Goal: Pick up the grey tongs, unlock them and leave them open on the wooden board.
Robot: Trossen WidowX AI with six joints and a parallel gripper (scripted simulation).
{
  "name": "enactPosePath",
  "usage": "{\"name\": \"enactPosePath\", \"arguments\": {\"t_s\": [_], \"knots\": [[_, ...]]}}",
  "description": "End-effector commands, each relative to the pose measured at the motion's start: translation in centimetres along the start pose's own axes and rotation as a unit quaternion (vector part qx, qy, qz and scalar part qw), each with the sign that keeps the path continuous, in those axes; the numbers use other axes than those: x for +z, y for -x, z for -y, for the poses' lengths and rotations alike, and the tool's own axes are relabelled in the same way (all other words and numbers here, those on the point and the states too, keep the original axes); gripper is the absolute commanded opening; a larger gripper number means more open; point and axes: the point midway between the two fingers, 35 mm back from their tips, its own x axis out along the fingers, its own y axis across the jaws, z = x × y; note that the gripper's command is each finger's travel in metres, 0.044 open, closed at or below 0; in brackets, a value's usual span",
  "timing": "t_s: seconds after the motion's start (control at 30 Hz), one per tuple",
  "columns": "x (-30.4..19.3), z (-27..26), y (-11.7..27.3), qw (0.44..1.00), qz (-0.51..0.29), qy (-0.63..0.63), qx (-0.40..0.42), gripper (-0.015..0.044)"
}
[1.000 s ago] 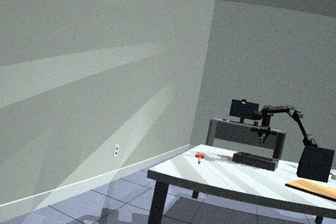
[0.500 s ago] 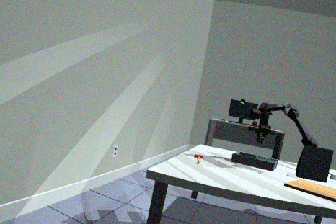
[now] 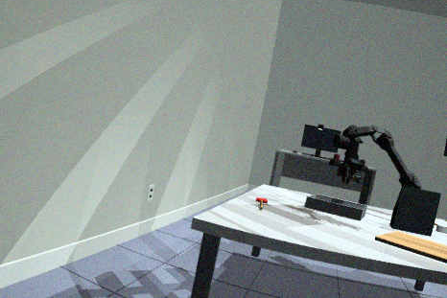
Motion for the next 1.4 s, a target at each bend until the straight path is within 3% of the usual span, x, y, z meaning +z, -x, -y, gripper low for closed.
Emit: {"name": "enactPosePath", "arguments": {"t_s": [0.0, 0.53, 0.8, 1.37], "knots": [[3.0, 0.6, 0.4, 0.999, 0.005, 0.033, -0.006, -0.0150], [15.5, -0.6, -0.9, 0.986, -0.003, 0.169, 0.003, -0.0150], [17.0, -1.1, -0.7, 0.983, -0.002, 0.186, 0.001, -0.0150], [27.7, -7.5, 1.4, 0.945, 0.016, 0.325, -0.015, -0.0150]]}}
